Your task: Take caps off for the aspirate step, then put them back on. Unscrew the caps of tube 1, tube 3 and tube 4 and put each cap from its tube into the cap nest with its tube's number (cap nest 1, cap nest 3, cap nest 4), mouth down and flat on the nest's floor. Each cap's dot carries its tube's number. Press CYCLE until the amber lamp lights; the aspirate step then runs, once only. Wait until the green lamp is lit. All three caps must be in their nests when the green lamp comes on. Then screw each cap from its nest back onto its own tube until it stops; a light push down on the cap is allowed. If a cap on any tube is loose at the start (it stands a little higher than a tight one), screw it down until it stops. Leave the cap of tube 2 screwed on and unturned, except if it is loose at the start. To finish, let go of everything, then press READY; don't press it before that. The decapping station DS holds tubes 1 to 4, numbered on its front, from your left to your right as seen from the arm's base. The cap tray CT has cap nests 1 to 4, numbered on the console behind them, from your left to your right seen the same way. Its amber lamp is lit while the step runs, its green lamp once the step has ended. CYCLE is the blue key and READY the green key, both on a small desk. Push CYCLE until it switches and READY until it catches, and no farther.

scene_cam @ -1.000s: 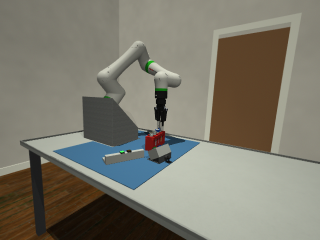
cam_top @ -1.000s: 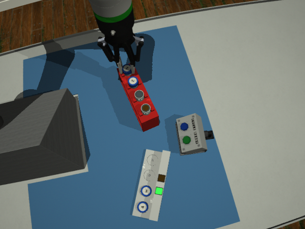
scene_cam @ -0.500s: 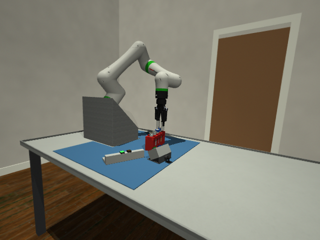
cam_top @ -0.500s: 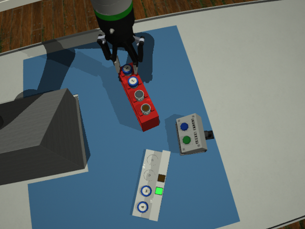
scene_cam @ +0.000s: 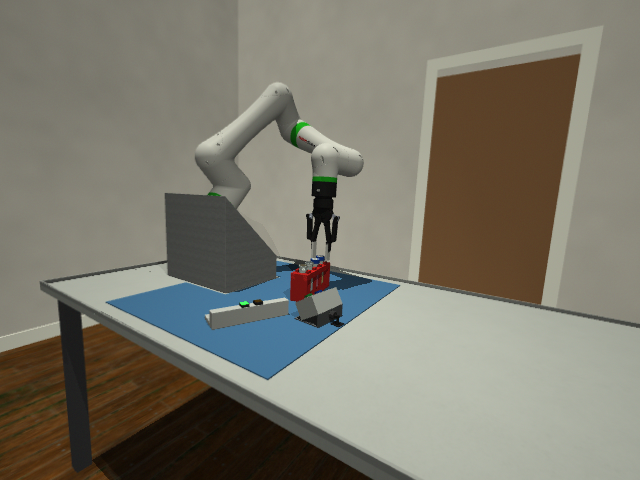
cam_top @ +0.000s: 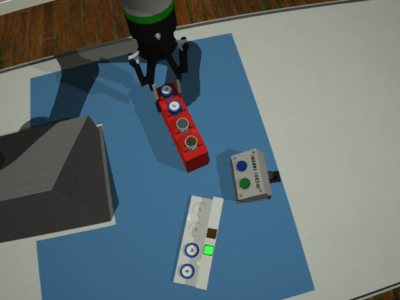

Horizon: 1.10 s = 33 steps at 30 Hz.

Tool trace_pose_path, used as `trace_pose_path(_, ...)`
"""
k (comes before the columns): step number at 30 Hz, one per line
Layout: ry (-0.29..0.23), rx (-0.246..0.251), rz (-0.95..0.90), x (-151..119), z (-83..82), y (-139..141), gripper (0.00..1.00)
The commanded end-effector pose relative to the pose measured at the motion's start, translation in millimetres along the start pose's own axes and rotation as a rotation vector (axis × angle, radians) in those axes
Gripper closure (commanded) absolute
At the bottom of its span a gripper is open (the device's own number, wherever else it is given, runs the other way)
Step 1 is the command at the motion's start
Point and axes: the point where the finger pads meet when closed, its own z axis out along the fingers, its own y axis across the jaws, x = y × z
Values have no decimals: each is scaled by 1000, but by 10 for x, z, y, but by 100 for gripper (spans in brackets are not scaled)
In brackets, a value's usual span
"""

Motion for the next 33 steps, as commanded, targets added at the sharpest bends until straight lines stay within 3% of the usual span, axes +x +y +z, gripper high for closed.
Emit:
trace_pose_path(1, -20, 8, -230, 3, -2, 0, 65)
trace_pose_path(9, -19, 12, -609, 3, -1, 1, 65)
trace_pose_path(18, -19, 12, -611, 3, -1, 1, 65)
trace_pose_path(19, -19, 12, -611, 3, -1, 1, 100)
trace_pose_path(33, -19, 12, -611, 3, -1, 1, 100)
